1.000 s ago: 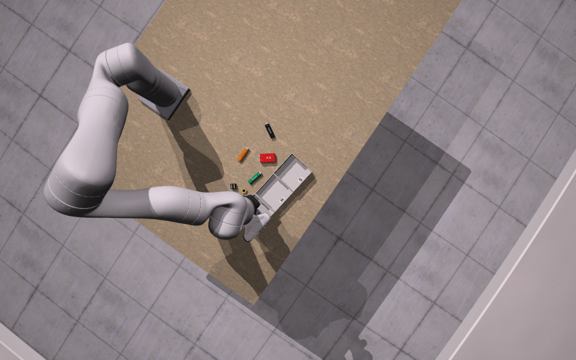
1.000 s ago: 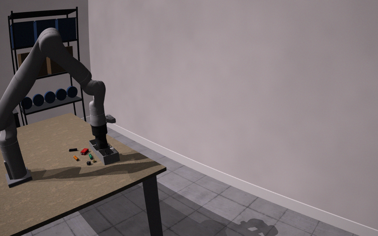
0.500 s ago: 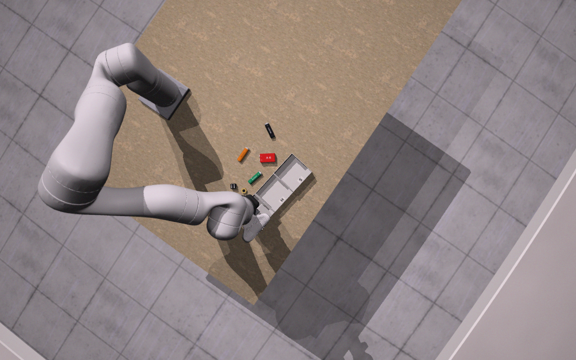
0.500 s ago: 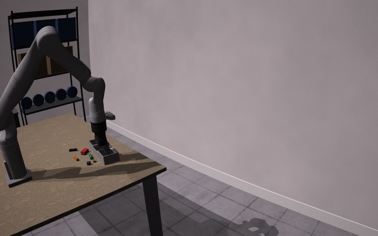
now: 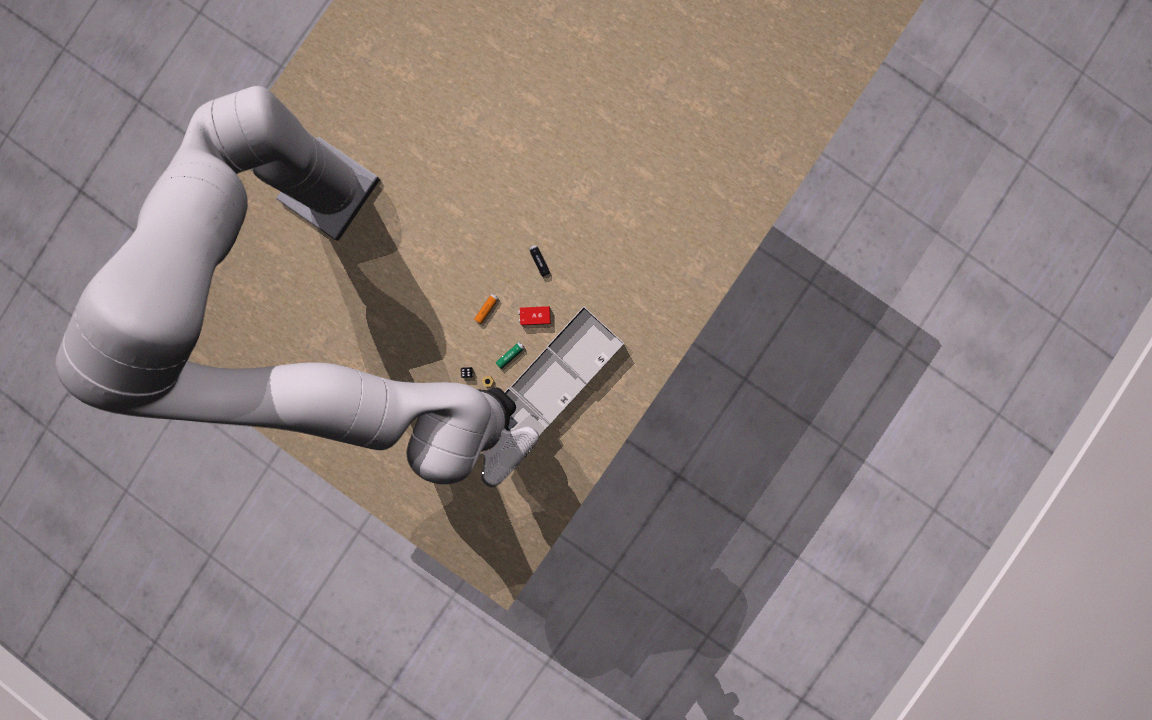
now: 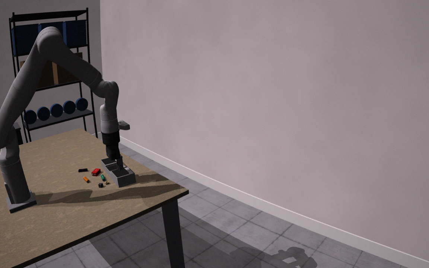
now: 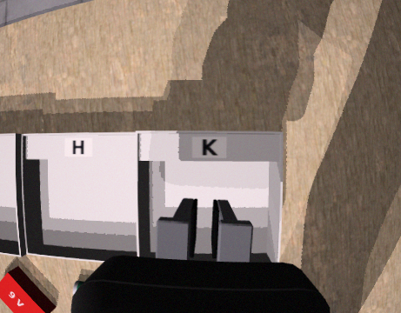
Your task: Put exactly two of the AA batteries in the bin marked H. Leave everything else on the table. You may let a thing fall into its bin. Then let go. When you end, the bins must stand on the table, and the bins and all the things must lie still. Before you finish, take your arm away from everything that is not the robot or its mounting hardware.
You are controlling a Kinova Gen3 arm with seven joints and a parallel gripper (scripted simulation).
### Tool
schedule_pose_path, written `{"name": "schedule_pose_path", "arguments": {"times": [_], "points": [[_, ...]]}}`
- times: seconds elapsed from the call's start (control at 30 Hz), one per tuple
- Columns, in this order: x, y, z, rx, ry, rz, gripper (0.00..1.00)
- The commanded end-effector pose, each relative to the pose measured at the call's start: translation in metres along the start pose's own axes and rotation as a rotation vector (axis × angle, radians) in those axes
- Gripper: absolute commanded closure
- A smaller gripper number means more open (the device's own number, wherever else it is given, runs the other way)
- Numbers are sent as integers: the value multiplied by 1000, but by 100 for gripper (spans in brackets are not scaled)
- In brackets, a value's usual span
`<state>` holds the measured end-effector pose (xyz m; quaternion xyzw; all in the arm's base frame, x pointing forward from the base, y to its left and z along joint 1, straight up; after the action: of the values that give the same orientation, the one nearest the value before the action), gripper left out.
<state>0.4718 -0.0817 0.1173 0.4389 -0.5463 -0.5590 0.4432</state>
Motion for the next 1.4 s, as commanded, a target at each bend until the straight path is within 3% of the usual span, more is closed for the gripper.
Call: {"name": "schedule_pose_path", "arguments": {"times": [0.0,0.37,0.87,1.07,1.37], "points": [[2,16,-4,16,-5,3,69],[-7,18,-2,16,-5,3,69],[-80,18,14,16,-5,3,69],[-80,18,14,16,-5,3,69],[-79,-6,14,16,-5,3,69]]}}
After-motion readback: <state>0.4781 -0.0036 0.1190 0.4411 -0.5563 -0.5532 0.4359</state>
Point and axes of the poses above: the point where the finger pads meet when closed, its own y axis back along the fingers, its own x axis across the jaws, z = x × y, the point moved 6 cm from there along y, back along the fingers, and after that the axes turned 10 degrees about -y, right-handed, at the moved point
